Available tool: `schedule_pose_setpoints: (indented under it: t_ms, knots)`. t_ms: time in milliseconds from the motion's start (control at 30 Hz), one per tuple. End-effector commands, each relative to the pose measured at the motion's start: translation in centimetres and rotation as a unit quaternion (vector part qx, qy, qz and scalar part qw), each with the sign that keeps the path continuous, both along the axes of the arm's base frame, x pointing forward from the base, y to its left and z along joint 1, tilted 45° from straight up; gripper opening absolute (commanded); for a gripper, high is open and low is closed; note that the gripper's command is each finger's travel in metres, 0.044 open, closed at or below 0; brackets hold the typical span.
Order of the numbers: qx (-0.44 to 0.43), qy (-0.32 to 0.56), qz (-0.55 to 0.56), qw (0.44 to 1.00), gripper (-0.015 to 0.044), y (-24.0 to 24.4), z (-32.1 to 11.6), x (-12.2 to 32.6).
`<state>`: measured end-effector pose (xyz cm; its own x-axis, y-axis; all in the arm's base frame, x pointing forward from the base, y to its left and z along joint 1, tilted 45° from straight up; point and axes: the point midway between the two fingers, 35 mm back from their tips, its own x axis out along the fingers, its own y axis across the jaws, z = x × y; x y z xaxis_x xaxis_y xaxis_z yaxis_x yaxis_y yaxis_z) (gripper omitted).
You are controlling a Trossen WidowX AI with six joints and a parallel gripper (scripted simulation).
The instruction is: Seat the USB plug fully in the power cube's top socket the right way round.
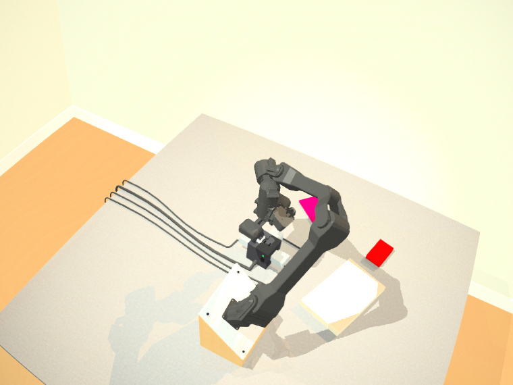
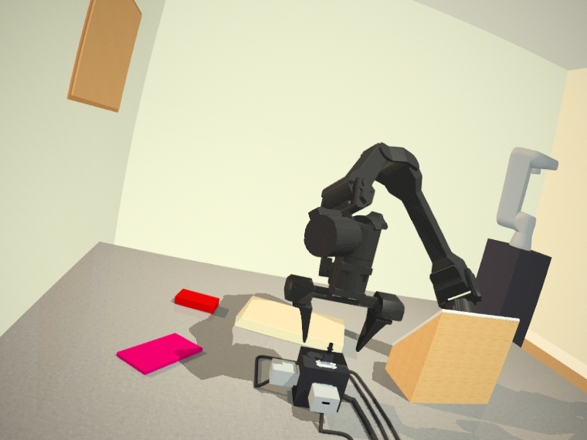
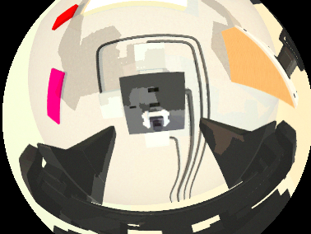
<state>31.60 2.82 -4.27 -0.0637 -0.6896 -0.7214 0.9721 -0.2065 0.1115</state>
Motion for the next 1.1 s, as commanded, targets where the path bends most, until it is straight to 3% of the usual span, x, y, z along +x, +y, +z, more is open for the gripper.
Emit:
schedule_pose_setpoints:
  t_ms: [0, 467, 1067]
  knots:
    - [0.000, -0.001, 0.000, 1.000, 0.0361, 0.02, 0.03, 0.03]
    - [0.000, -0.001, 0.000, 1.000, 0.0000, 0.02, 0.03, 0.03]
    - [0.000, 0.000, 0.000, 1.000, 0.0000, 0.00, 0.01, 0.02]
